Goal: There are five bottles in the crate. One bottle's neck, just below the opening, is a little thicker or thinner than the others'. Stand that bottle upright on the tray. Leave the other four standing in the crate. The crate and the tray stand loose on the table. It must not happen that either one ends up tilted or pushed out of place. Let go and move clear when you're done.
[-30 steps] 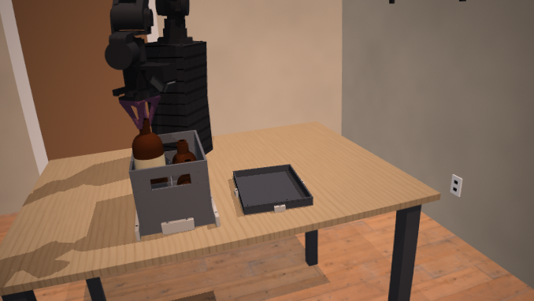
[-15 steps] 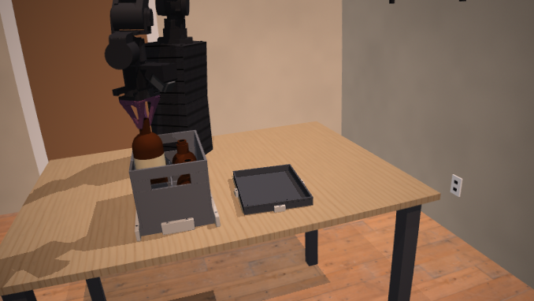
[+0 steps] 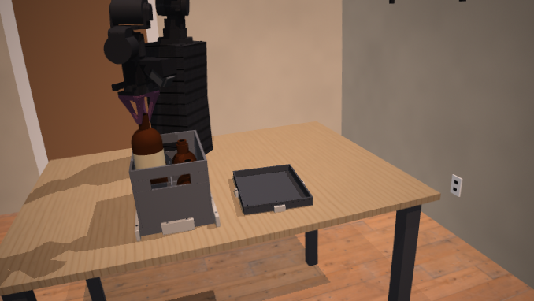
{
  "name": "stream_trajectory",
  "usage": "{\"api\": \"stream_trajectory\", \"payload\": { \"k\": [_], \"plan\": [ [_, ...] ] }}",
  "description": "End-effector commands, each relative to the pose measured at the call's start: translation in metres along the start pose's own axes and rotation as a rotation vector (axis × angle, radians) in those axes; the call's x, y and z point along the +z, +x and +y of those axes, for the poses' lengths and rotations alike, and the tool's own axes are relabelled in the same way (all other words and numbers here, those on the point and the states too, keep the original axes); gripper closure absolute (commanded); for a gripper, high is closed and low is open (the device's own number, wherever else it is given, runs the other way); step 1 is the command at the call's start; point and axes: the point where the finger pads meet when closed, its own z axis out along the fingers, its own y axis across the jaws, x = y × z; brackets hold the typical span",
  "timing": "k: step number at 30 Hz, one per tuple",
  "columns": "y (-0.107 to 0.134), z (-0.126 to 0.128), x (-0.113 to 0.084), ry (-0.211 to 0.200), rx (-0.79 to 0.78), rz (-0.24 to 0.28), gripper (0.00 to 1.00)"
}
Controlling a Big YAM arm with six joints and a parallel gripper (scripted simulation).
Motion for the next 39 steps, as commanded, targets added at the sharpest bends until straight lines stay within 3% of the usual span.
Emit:
{"api": "stream_trajectory", "payload": {
  "k": [1,23,39],
  "plan": [
    [0.004,-0.012,-0.026,0.026,0.005,-0.017,1.00],
    [0.006,-0.010,-0.047,0.024,0.006,-0.016,1.00],
    [0.006,-0.010,-0.050,0.024,0.005,-0.016,1.00]
  ]
}}
